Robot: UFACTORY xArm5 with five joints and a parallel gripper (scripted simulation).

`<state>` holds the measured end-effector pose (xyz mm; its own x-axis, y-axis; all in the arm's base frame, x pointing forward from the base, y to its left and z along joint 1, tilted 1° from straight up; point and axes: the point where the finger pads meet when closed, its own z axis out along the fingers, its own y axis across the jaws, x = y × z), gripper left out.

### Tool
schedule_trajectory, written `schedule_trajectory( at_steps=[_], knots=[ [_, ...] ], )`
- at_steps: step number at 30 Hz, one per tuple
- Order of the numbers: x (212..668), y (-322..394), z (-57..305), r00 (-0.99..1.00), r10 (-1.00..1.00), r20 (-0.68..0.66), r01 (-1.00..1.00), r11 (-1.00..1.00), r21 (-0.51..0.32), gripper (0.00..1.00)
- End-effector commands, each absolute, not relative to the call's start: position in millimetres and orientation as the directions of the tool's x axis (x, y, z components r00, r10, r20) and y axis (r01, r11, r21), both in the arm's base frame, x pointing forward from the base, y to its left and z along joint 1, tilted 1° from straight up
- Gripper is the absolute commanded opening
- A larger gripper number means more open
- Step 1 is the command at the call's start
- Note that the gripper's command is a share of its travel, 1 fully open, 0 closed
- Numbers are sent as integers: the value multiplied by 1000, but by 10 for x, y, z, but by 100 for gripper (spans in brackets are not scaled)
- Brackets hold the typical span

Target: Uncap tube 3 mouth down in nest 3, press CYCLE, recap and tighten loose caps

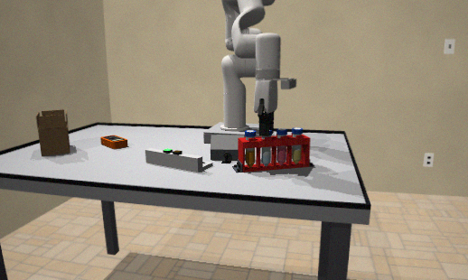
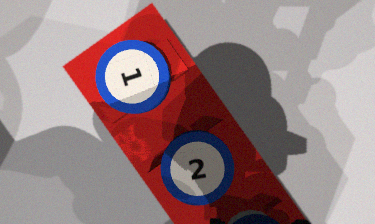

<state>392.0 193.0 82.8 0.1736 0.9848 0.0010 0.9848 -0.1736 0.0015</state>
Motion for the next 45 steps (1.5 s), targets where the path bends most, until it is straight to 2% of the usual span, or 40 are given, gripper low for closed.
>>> schedule_trajectory(
  at_steps=[1, 13, 30, 34, 45],
  knots=[
    [3935, 1937, 843, 180, 984, 14, 984, -180, -1, 46],
    [3935, 1937, 873, 180, 984, 14, 984, -180, -1, 46],
    [3936, 1931, 1304, 180, 984, 14, 984, -180, -1, 46],
    [3789, 2232, 1308, -137, 991, 13, 991, 136, 4, 46],
    [3529, 2766, 1315, -639, 769, 11, 770, 639, 10, 46]
  ],
)
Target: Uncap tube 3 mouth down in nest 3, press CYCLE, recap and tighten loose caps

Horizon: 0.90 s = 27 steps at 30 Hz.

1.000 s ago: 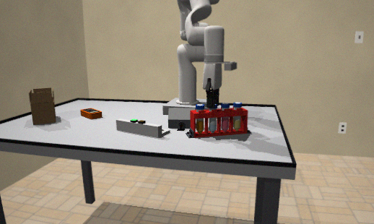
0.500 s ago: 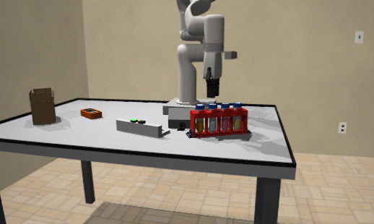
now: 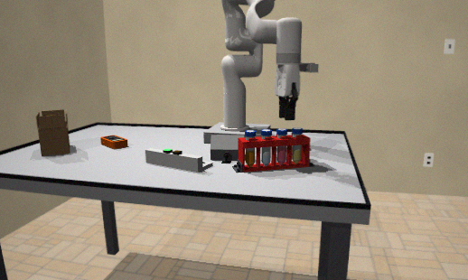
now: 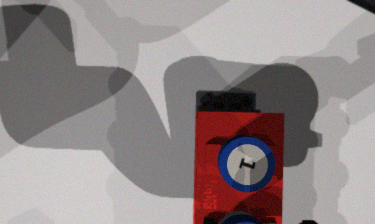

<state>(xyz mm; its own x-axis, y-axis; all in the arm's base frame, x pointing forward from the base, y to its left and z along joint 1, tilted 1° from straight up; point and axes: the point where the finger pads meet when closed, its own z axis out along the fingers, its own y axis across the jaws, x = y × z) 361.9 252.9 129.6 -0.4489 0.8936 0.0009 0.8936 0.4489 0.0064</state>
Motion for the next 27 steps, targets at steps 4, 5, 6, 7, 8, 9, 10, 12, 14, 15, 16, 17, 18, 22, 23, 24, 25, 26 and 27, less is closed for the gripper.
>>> schedule_trajectory(
  at_steps=[4, 5, 6, 7, 8, 9, 10, 12, 14, 15, 16, 17, 18, 22, 23, 24, 25, 26, 27],
  knots=[
    [3479, 2869, 1317, -642, 767, 11, 767, 642, 10, 46],
    [3479, 2869, 1317, -642, 767, 11, 767, 642, 10, 46],
    [3479, 2869, 1317, -642, 767, 11, 767, 642, 10, 46],
    [3479, 2869, 1317, -642, 767, 11, 767, 642, 10, 46],
    [3479, 2869, 1317, -642, 767, 11, 767, 642, 10, 46],
    [3479, 2869, 1317, -642, 767, 11, 767, 642, 10, 46],
    [3479, 2869, 1317, -642, 767, 11, 767, 642, 10, 46],
    [3479, 2870, 1257, -642, 767, 11, 767, 642, 10, 46],
    [3479, 2871, 1197, -642, 767, 11, 767, 642, 10, 46],
    [3479, 2871, 1166, -642, 767, 11, 767, 642, 10, 46],
    [3479, 2872, 1136, -642, 767, 11, 767, 642, 10, 46],
    [3479, 2872, 1106, -642, 767, 11, 767, 642, 10, 46],
    [3479, 2872, 1106, -642, 767, 11, 767, 642, 10, 46],
    [3479, 2874, 1016, -642, 767, 11, 767, 642, 10, 46],
    [3480, 2875, 986, -642, 767, 11, 767, 642, 10, 46],
    [3480, 2875, 961, -642, 767, 11, 767, 642, 10, 46],
    [3480, 2875, 961, -642, 767, 11, 767, 642, 10, 46],
    [3480, 2875, 961, -642, 767, 11, 767, 642, 10, 46],
    [3480, 2875, 961, -642, 767, 11, 767, 642, 10, 46]
  ],
)
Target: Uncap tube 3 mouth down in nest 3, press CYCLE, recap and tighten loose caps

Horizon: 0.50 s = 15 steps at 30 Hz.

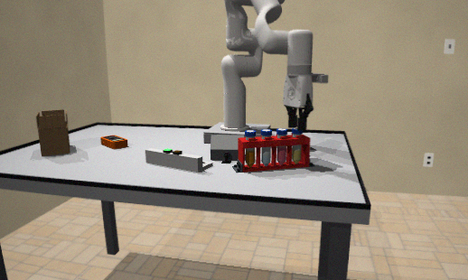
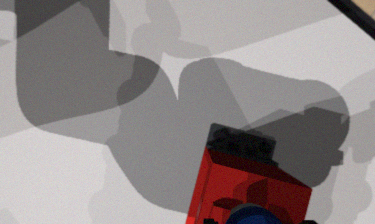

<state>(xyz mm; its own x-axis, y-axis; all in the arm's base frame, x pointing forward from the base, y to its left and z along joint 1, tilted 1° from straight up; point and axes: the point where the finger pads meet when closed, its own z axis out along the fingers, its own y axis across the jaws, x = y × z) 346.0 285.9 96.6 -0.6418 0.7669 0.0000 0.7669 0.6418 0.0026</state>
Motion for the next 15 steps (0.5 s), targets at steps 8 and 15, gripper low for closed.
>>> schedule_trajectory(
  at_steps=[8, 15],
  knots=[
    [3479, 2875, 946, -642, 767, 11, 767, 642, 10, 46],
    [3479, 2875, 916, -642, 767, 11, 767, 642, 10, 46]
  ],
)
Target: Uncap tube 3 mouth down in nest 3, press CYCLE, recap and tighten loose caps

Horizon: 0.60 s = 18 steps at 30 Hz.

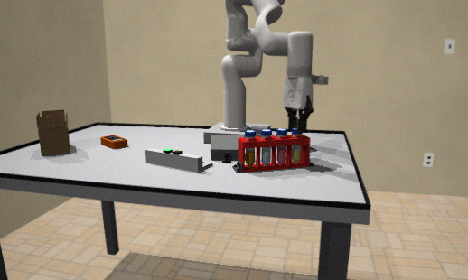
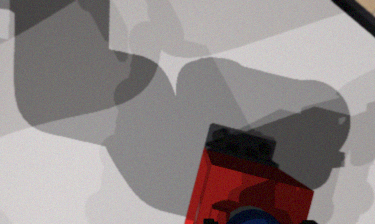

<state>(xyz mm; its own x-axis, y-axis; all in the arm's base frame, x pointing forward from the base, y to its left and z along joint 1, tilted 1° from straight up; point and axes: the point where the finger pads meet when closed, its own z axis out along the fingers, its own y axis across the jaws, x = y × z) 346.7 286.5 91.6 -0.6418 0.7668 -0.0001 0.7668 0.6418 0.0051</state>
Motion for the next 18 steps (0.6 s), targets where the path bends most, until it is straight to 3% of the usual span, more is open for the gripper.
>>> schedule_trajectory(
  at_steps=[1, 15, 16, 18],
  knots=[
    [3479, 2875, 911, -642, 767, 11, 767, 642, 10, 46],
    [3479, 2876, 861, -642, 767, 11, 767, 642, 10, 46],
    [3479, 2876, 861, -642, 767, 11, 767, 642, 10, 0],
    [3479, 2876, 861, -642, 767, 11, 767, 642, 10, 0]
  ],
)
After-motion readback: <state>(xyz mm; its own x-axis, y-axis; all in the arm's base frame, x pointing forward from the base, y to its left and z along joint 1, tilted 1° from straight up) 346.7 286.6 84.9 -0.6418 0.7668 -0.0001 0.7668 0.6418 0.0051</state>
